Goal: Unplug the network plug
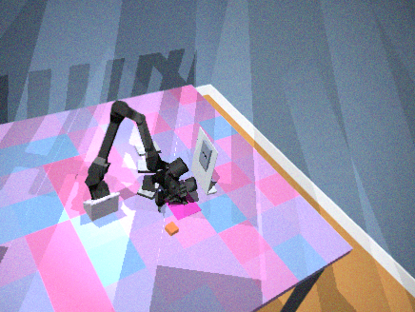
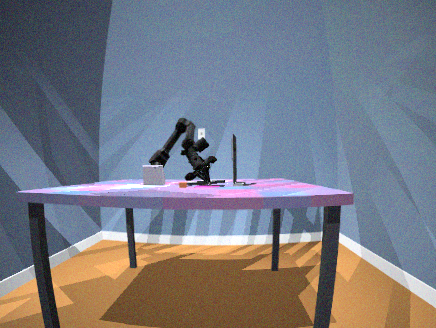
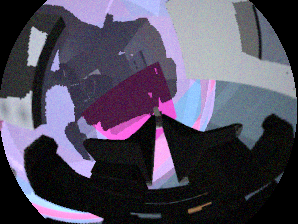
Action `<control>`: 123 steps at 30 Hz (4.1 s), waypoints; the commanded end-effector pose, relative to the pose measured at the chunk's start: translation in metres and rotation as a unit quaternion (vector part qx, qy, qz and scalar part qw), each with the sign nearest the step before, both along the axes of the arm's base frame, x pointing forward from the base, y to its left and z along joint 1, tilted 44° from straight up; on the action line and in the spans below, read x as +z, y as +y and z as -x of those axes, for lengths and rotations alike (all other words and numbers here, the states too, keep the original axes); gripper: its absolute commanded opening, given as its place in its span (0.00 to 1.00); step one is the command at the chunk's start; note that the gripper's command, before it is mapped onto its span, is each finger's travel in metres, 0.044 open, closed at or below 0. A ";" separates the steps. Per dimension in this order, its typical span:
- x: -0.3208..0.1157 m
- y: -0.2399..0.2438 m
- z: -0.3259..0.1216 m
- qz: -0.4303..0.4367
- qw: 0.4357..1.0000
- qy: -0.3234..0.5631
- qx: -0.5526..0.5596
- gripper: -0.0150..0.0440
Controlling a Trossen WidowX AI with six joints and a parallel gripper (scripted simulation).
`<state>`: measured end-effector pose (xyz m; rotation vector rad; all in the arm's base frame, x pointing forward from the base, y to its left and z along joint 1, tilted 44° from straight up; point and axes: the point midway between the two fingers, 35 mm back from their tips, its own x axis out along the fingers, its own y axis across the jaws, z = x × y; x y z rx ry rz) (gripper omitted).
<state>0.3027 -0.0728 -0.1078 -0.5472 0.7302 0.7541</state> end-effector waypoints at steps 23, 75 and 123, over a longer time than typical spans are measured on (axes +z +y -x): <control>0.005 -0.004 0.004 0.000 1.000 0.001 0.000 0.52; 0.060 -0.055 0.014 0.003 1.000 0.005 -0.001 0.52; 0.150 -0.139 0.015 0.003 1.000 0.006 -0.001 0.52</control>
